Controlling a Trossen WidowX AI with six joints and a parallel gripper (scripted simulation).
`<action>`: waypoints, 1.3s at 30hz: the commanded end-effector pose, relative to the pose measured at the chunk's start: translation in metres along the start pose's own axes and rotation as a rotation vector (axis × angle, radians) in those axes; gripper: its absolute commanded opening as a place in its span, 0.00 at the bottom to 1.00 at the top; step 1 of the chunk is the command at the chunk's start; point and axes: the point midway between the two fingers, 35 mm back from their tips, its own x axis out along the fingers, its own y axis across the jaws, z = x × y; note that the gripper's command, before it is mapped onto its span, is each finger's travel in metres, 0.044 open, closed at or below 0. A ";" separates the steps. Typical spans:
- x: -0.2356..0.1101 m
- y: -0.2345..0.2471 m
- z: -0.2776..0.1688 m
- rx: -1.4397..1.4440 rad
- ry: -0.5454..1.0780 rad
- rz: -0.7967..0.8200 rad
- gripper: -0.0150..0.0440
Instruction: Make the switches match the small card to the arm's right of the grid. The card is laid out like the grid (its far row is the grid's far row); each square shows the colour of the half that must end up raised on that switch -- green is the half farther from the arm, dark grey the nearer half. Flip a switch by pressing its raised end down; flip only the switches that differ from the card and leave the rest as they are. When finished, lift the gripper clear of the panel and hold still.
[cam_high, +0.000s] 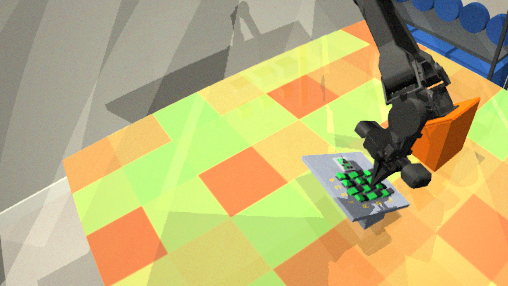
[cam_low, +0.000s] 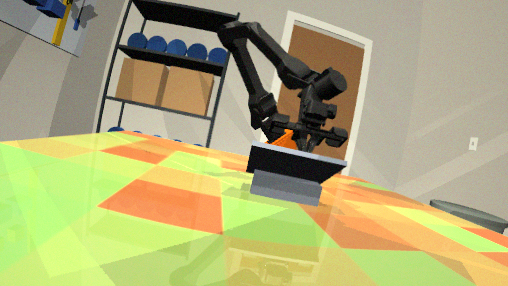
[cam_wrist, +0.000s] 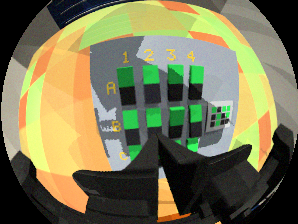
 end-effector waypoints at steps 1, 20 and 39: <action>0.001 0.000 -0.001 -0.005 0.001 0.000 0.25; 0.001 0.000 -0.001 -0.005 0.001 0.000 0.25; 0.004 0.000 -0.001 -0.005 0.001 -0.001 0.25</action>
